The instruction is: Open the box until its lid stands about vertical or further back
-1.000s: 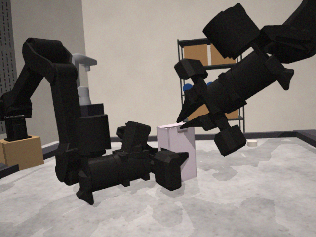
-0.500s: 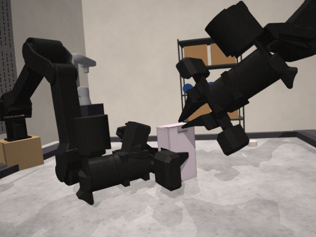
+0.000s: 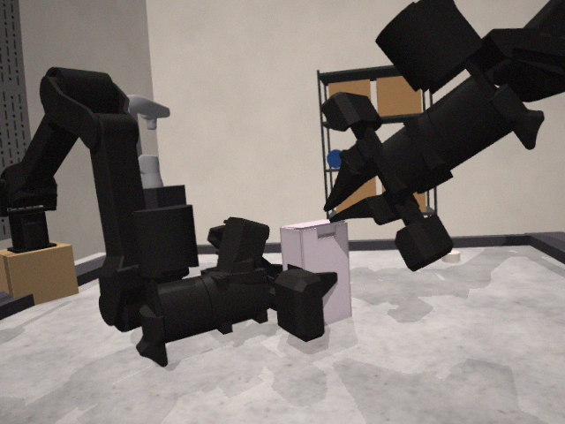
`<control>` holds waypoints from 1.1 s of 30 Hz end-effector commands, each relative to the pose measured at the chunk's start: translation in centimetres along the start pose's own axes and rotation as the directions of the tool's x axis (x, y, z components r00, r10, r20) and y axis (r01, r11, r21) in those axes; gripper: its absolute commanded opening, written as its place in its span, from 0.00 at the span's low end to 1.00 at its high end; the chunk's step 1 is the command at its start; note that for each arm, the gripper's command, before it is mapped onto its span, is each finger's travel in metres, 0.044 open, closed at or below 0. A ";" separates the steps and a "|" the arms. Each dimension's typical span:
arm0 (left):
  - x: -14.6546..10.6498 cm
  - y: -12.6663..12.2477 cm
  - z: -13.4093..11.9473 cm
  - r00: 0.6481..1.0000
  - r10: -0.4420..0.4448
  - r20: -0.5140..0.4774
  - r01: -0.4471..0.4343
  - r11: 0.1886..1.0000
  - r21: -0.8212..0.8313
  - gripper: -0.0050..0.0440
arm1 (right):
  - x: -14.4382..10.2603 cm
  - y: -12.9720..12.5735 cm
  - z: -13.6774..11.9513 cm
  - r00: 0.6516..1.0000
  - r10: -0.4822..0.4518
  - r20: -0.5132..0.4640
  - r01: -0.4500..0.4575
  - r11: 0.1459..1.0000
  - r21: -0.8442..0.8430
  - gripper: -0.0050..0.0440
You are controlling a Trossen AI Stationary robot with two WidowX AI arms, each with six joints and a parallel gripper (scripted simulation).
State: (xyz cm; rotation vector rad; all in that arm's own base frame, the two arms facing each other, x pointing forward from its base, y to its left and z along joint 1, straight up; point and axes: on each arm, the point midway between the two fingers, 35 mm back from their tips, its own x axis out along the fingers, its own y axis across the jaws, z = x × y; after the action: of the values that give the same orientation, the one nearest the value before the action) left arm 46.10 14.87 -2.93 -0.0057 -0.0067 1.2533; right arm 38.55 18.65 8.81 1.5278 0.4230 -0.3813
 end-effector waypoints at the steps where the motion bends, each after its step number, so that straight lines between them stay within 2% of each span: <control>1: 0.1 -0.4 1.0 1.000 -0.003 0.008 0.003 1.000 -0.021 0.55 | -0.7 1.2 -0.1 1.000 0.030 -0.006 -0.030 0.999 0.020 0.20; 33: 0.1 -0.4 1.0 1.000 -0.003 0.008 0.003 1.000 -0.021 0.55 | 0.4 -0.4 -0.8 1.000 0.030 -0.006 -0.030 0.999 0.020 0.20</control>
State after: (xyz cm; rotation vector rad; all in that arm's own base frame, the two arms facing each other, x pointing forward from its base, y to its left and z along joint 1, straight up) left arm 46.10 14.87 -2.93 -0.0057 -0.0067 1.2533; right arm 38.50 19.34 7.83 1.5395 0.4151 -0.3677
